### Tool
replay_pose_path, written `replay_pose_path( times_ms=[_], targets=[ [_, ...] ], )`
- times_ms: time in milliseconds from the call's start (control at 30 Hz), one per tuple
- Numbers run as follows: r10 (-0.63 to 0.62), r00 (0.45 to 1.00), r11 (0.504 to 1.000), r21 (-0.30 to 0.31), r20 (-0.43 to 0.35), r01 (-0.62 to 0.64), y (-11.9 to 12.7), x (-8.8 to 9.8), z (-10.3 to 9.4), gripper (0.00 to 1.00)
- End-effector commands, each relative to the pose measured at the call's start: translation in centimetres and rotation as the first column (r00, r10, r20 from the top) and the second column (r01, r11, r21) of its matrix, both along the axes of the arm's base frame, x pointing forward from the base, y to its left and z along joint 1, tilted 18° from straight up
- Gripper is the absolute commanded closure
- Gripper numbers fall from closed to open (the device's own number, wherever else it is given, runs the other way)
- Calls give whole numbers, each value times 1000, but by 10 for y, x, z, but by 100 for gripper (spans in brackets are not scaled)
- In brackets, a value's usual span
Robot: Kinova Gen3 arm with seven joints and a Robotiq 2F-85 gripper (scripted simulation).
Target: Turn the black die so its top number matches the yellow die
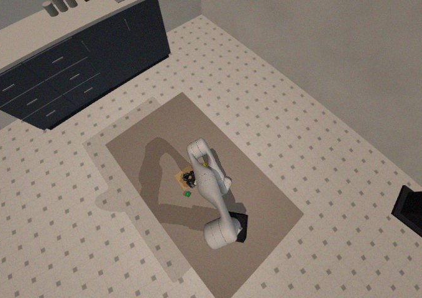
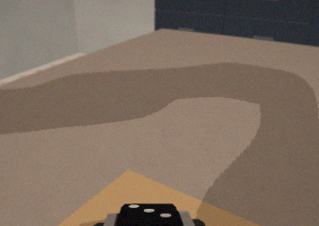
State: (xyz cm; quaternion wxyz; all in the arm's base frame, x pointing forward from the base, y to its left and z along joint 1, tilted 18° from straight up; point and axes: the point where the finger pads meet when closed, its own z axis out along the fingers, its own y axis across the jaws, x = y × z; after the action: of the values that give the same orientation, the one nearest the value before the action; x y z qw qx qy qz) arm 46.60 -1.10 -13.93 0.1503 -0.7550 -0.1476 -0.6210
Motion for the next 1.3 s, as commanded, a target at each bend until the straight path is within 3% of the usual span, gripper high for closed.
replay_pose_path(
  times_ms=[0,1133,1267],
  targets=[
    [0,1000,1000,0,1,0,0,0,0,74],
    [0,1000,1000,0,1,0,0,0,0,74],
    [0,1000,1000,0,1,0,0,0,0,66]
  ],
)
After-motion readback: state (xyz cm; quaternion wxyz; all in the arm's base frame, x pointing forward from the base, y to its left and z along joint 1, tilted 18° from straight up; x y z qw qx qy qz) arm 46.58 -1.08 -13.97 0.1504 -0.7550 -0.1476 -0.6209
